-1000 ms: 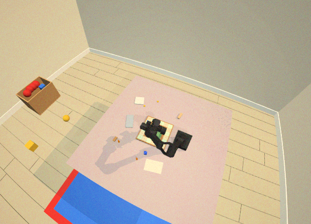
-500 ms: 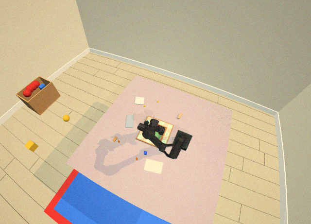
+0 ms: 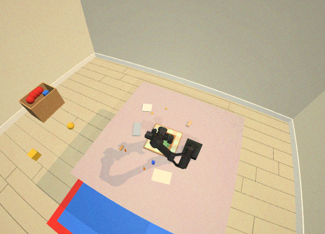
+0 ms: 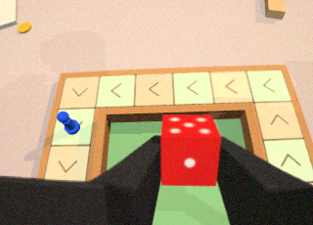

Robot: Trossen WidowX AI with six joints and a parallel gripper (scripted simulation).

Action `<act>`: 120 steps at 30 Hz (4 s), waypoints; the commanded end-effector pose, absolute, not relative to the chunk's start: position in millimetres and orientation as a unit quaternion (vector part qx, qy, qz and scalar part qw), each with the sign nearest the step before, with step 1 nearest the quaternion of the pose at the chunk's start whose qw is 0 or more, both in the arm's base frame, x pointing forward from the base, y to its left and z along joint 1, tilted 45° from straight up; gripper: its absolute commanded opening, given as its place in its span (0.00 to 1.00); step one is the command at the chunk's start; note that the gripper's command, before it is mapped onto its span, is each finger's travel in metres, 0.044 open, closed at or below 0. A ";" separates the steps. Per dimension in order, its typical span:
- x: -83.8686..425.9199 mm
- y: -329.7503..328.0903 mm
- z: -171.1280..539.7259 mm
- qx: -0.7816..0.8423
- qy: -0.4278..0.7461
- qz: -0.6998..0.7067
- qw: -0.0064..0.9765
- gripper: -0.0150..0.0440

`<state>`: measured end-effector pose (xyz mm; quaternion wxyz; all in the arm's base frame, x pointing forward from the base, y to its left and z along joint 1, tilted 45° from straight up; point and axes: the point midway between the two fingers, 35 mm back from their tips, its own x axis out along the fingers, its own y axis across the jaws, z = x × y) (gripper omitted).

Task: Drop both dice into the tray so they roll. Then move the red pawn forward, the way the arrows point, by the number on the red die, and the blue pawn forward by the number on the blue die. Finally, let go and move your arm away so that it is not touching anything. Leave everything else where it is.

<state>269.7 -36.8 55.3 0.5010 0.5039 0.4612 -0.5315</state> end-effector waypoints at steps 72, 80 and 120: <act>273.1 167.5 152.8 0.185 0.591 0.346 0.705 0.72; 274.2 173.7 146.7 0.185 0.591 0.346 0.705 0.72; 281.1 154.6 158.5 0.180 0.594 0.343 0.706 0.25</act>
